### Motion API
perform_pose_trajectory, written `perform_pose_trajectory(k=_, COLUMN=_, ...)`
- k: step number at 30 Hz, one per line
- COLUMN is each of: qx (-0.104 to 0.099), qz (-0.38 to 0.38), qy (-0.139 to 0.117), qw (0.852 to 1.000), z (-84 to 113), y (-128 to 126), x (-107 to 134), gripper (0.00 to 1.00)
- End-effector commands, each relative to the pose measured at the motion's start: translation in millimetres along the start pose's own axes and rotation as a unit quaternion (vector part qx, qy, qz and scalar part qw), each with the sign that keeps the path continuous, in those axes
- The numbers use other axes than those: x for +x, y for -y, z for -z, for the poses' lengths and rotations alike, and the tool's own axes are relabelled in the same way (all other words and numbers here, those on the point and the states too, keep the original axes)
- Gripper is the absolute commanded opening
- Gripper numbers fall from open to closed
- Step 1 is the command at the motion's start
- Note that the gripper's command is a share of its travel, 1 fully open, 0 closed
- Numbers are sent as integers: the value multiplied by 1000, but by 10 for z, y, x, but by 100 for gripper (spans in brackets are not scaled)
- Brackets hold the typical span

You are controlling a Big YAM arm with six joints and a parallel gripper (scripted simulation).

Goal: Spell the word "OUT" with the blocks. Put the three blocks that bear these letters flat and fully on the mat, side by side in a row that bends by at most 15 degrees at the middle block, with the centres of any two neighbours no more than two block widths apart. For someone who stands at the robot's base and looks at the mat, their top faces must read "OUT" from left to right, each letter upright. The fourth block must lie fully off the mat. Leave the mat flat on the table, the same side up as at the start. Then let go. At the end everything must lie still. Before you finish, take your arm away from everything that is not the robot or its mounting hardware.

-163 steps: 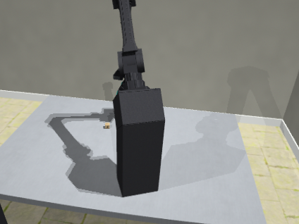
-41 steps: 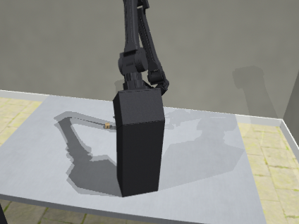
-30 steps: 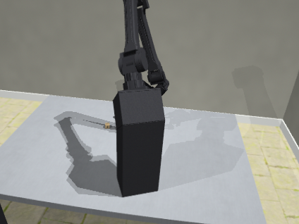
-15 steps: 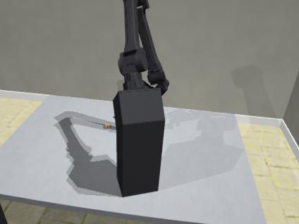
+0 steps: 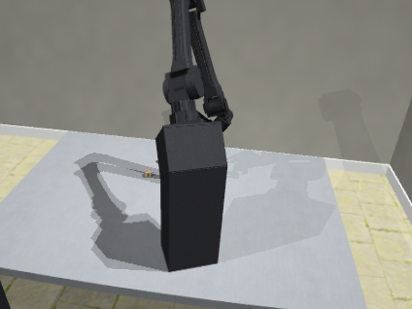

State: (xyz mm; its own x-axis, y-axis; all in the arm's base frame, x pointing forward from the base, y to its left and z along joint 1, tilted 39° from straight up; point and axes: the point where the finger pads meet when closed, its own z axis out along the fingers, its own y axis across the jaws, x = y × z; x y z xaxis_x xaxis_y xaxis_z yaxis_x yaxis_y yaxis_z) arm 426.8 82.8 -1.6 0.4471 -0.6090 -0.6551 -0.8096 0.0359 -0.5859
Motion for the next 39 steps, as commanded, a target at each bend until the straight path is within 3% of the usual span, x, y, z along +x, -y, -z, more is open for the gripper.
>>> perform_pose_trajectory(k=1, qx=2, qz=0, qy=0, qw=1000, z=21, y=9, x=-20, gripper=100)
perform_pose_trajectory(k=4, qx=-5, qz=-16, qy=-13, qw=1000, z=-10, y=-2, x=-95, gripper=100)
perform_pose_trajectory(k=8, qx=-11, qz=-98, qy=-88, qw=991, z=-56, y=-21, x=-104, gripper=100)
perform_pose_trajectory(k=11, qx=-11, qz=-98, qy=-88, qw=991, z=-56, y=-21, x=-104, gripper=100)
perform_pose_trajectory(k=12, qx=-7, qz=-126, qy=-115, qw=985, z=-61, y=-24, x=-107, gripper=100)
perform_pose_trajectory(k=13, qx=-7, qz=-126, qy=-115, qw=985, z=-61, y=-24, x=-107, gripper=100)
perform_pose_trajectory(k=14, qx=-1, qz=-155, qy=-142, qw=978, z=-60, y=-25, x=-112, gripper=100)
perform_pose_trajectory(k=15, qx=-1, qz=-155, qy=-142, qw=978, z=-60, y=-24, x=-112, gripper=100)
perform_pose_trajectory(k=16, qx=9, qz=-184, qy=-169, qw=968, z=-52, y=-23, x=-117, gripper=100)
perform_pose_trajectory(k=18, qx=9, qz=-184, qy=-169, qw=968, z=-52, y=-23, x=-117, gripper=100)
perform_pose_trajectory(k=19, qx=22, qz=-212, qy=-195, qw=957, z=-39, y=-18, x=-124, gripper=100)
perform_pose_trajectory(k=21, qx=22, qz=-212, qy=-195, qw=957, z=-39, y=-18, x=-124, gripper=100)
perform_pose_trajectory(k=22, qx=36, qz=-238, qy=-218, qw=946, z=-21, y=-12, x=-133, gripper=100)
perform_pose_trajectory(k=23, qx=36, qz=-238, qy=-218, qw=946, z=-21, y=-12, x=-133, gripper=100)
perform_pose_trajectory(k=24, qx=52, qz=-261, qy=-238, qw=934, z=0, y=-5, x=-142, gripper=100)
perform_pose_trajectory(k=25, qx=52, qz=-261, qy=-238, qw=934, z=0, y=-5, x=-142, gripper=100)
perform_pose_trajectory(k=26, qx=67, qz=-280, qy=-254, qw=923, z=22, y=3, x=-151, gripper=100)
perform_pose_trajectory(k=28, qx=67, qz=-280, qy=-254, qw=923, z=22, y=3, x=-151, gripper=100)
perform_pose_trajectory(k=30, qx=91, qz=-307, qy=-275, qw=906, z=58, y=16, x=-166, gripper=100)
perform_pose_trajectory(k=33, qx=103, qz=-320, qy=-284, qw=898, z=77, y=23, x=-174, gripper=100)
perform_pose_trajectory(k=36, qx=94, qz=-328, qy=-291, qw=894, z=30, y=-51, x=-104, gripper=100)
perform_pose_trajectory(k=39, qx=99, qz=-328, qy=-290, qw=894, z=54, y=-21, x=-108, gripper=100)
